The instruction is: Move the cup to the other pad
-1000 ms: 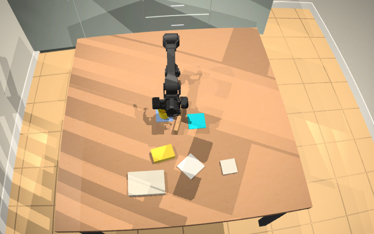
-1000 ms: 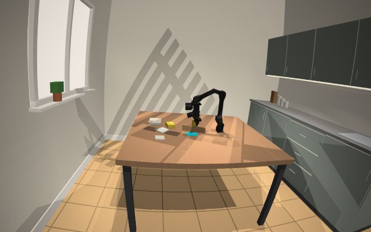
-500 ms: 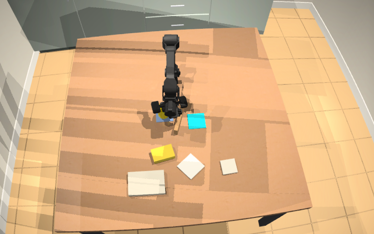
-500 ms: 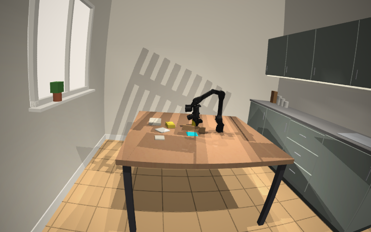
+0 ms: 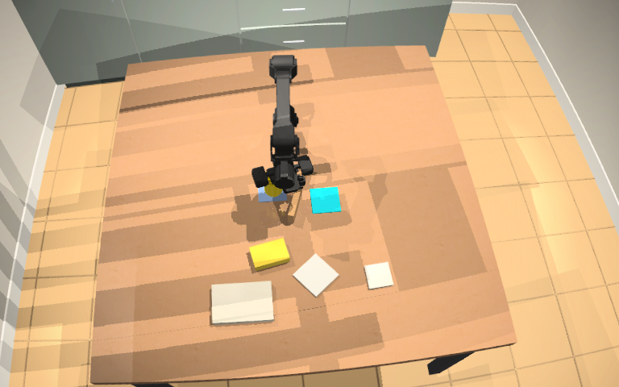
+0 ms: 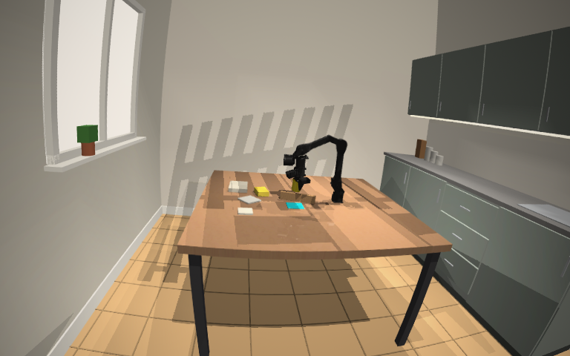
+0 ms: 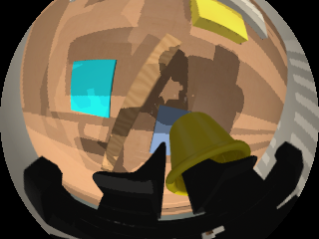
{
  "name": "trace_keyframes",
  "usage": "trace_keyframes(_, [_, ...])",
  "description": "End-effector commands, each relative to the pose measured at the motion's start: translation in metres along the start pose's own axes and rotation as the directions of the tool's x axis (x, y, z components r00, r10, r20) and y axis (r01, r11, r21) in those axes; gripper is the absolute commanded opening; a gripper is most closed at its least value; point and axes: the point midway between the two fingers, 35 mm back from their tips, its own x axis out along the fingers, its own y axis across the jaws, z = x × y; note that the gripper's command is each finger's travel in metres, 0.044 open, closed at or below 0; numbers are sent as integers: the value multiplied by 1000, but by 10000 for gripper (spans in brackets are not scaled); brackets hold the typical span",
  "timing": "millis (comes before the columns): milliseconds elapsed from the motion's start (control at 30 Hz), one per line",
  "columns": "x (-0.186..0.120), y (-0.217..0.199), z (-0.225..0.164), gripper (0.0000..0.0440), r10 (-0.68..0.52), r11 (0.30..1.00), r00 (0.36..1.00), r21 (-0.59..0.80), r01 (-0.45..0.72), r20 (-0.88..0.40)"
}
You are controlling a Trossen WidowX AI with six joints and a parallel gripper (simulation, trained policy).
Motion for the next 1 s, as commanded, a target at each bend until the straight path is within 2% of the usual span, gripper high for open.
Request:
trace_keyframes(0, [-9,3,5,12,1,1000,1000,-14,0,23])
trace_keyframes(233, [-25,11,17,18,-4,999,998,-40,6,62])
trace_keyframes(533, [-40,31,34,6,-7,997,993,-79,16,115])
trace_keyframes(967, [-48,67,55,0,-1,991,983,-132,26,185])
